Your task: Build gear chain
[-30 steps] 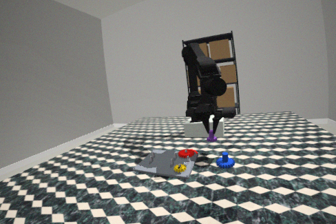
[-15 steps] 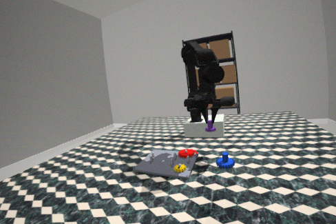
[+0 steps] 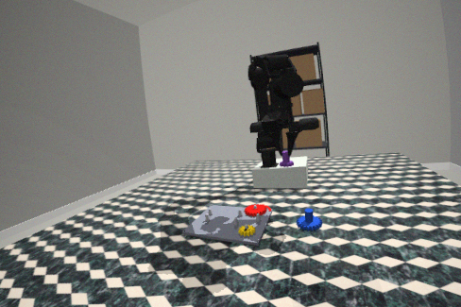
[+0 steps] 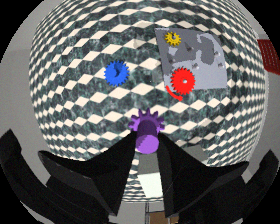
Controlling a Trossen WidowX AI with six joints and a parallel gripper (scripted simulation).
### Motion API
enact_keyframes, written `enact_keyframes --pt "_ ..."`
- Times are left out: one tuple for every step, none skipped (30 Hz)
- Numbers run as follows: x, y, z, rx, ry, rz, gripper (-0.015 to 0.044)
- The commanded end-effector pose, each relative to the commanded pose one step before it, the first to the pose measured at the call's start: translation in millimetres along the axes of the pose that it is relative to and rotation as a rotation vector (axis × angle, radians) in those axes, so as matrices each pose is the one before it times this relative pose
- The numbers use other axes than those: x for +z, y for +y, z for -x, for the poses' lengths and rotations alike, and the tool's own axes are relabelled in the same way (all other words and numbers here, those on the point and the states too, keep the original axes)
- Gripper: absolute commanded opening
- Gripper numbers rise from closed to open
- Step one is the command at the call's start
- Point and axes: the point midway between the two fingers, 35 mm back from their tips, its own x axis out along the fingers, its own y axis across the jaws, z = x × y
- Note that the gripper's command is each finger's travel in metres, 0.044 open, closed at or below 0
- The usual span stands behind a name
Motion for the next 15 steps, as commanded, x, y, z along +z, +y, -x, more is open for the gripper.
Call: enact_keyframes --pt "1.27 -0.85 2.89 0.00359 -0.00273 0.0033 0.0000" --pt "0.88 -0.65 -0.55 0.00031 0.00056 -0.0001 0.0000" --pt "1.13 -0.85 -0.71 0.00040 0.00072 -0.0001 0.0000" --pt "1.37 -1.05 -0.86 0.00049 0.00087 -0.0001 0.0000" --pt "1.48 -1.15 -0.93 0.00055 0.00094 -0.0001 0.0000" --pt "1.48 -1.17 -0.94 0.00056 0.00094 -0.0001 0.0000" --pt "1.81 -1.12 -1.13 0.00001 -0.00032 0.0000 0.0000" --pt "1.82 -1.15 -1.15 0.00000 -0.00032 0.0000 0.0000" --pt "1.81 -1.17 -1.15 -0.00001 -0.00031 0.0000 0.0000" --pt "1.80 -1.19 -1.15 -0.00002 -0.00031 0.0000 0.0000" --pt "1.79 -1.21 -1.16 -0.00002 -0.00031 0.0000 0.0000" --pt "1.77 -1.24 -1.16 -0.00003 -0.00031 0.0000 0.0000" --pt "1.76 -1.26 -1.17 -0.00004 -0.00030 0.0000 0.0000" --pt "1.75 -1.28 -1.17 -0.00004 -0.00030 0.0000 0.0000" --pt "1.67 -1.40 -1.03 -0.00024 -0.00064 -0.0005 0.0000"
